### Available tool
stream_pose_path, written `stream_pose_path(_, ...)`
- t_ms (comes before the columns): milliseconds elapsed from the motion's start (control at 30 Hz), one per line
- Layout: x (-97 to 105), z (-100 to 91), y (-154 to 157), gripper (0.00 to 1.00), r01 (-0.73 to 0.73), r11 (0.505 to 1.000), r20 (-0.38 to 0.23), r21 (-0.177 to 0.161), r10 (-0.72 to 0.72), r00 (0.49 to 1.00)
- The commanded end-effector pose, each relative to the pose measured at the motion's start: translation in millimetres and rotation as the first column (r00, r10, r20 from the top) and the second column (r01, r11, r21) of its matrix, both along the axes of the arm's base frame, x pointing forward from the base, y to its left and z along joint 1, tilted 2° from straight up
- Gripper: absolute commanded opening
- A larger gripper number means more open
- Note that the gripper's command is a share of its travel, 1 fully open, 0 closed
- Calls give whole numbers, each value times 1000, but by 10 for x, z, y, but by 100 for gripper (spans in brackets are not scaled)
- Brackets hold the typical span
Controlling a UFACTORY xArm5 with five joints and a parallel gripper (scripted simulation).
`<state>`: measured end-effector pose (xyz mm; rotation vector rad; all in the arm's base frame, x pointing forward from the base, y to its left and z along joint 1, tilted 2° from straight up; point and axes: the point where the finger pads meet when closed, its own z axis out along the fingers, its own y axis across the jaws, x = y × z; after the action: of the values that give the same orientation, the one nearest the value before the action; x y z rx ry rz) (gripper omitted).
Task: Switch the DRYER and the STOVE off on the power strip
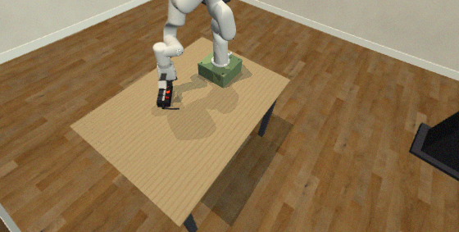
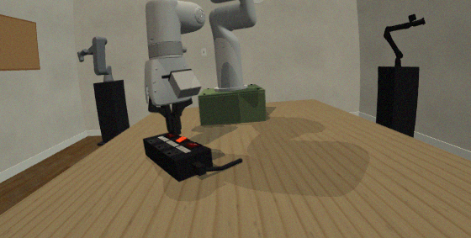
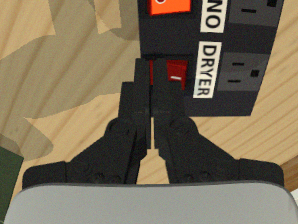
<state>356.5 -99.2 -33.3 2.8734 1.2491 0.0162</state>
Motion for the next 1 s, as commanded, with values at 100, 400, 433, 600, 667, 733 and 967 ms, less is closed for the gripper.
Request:
stream_pose_path(100, 10, -10, -7, 0, 0, 1000, 3, -1, 0, 1000)
stream_pose_path(400, 10, -11, -7, 0, 0, 1000, 3, -1, 0, 1000)
stream_pose_path(433, 10, -11, -7, 0, 0, 1000, 3, -1, 0, 1000)
stream_pose_path(600, 10, -11, -7, 0, 0, 1000, 3, -1, 0, 1000)
stream_pose_path(667, 9, -9, -7, 0, 0, 1000, 3, -1, 0, 1000)
stream_pose_path(733, 9, 3, -8, 0, 0, 1000, 3, -1, 0, 1000)
stream_pose_path(967, 7, 93, -11, 0, 0, 1000, 3, -1, 0, 1000)
